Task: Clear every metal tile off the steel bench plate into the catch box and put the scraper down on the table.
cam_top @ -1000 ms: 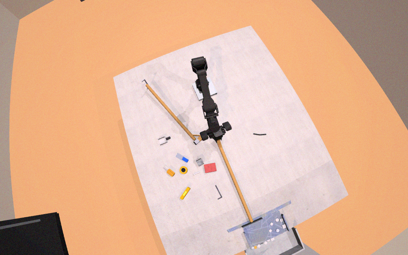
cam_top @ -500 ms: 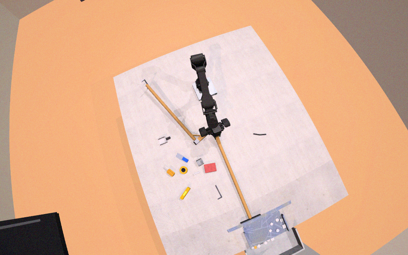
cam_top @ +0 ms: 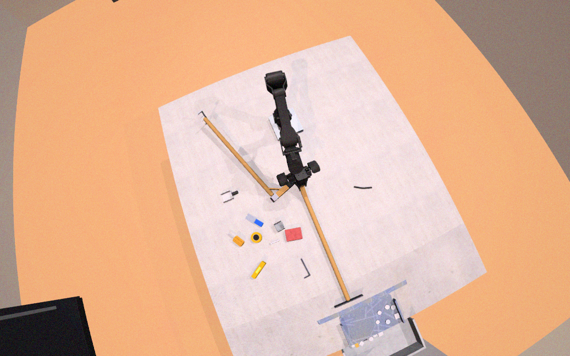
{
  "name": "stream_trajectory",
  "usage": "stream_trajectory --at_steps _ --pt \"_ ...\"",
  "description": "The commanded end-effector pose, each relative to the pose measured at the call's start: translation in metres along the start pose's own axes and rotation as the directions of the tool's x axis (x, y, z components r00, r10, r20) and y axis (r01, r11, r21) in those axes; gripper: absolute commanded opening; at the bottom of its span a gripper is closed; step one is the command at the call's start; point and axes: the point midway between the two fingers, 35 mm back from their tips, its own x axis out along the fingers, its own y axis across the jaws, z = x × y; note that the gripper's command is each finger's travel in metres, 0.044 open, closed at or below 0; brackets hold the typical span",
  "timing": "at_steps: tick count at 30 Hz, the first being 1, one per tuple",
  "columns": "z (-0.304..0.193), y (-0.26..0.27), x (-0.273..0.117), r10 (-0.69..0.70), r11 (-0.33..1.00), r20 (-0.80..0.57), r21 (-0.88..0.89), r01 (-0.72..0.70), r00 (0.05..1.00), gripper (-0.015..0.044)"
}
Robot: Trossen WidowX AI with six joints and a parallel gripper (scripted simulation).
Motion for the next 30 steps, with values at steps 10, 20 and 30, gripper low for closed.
stream_trajectory --at_steps 10,20,30 --pt "0.001 0.000 0.000 0.000 1.000 0.001 0.000 0.000 1.000 0.0289" --pt "0.002 -0.001 -0.018 0.000 1.000 0.001 0.000 0.000 1.000 0.0440" --pt "0.002 0.000 -0.044 0.000 1.000 0.000 0.000 0.000 1.000 0.0440"
